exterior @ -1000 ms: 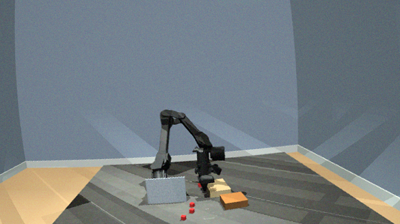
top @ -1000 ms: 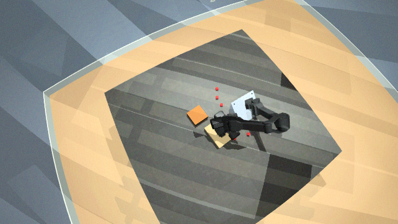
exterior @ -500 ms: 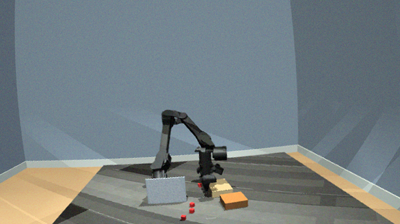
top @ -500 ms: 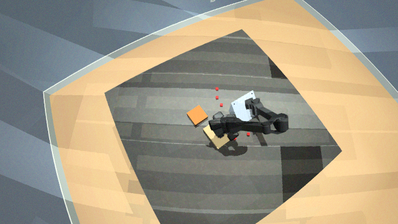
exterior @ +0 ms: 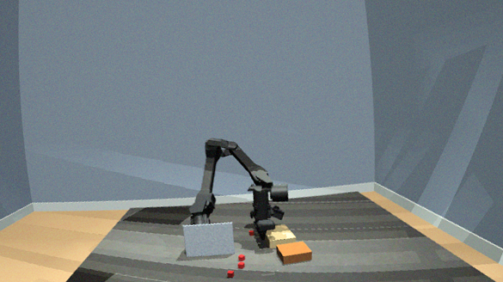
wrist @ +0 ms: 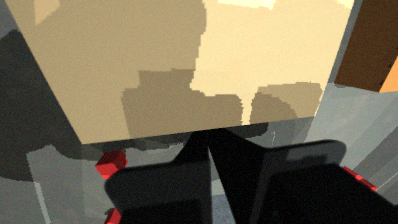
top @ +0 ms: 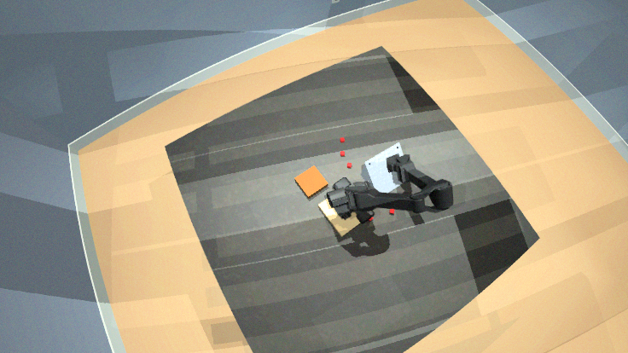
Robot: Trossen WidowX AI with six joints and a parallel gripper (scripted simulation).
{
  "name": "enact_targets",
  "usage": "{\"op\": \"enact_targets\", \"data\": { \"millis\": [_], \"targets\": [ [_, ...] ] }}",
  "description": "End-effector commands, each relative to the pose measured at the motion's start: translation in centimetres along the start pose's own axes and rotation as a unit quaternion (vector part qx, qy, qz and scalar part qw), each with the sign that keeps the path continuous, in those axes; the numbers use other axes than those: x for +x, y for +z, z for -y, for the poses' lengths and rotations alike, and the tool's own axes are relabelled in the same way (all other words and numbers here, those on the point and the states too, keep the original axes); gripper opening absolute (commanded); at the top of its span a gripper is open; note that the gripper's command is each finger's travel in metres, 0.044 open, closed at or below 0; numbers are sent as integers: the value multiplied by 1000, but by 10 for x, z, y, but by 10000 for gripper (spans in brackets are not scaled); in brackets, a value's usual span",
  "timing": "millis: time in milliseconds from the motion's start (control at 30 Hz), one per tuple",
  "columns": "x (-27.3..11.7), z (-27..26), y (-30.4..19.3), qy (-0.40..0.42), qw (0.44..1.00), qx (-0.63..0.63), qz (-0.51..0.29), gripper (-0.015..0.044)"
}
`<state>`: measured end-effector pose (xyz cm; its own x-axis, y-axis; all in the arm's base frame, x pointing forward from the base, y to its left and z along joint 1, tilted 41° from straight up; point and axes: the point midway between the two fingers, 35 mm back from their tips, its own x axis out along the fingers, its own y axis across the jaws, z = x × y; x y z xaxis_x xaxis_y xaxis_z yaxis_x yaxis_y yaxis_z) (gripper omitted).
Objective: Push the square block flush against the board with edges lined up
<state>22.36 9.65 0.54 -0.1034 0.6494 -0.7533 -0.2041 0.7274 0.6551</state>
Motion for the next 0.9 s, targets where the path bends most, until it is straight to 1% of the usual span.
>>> {"op": "enact_targets", "data": {
  "millis": [0, 500, 867],
  "targets": [
    [0, -1, 7, 2, 1000, -2, 4, 0],
    [0, -1, 18, 2, 1000, -3, 4, 0],
    [0, 0, 4, 2, 1000, -2, 4, 0]
  ]
}}
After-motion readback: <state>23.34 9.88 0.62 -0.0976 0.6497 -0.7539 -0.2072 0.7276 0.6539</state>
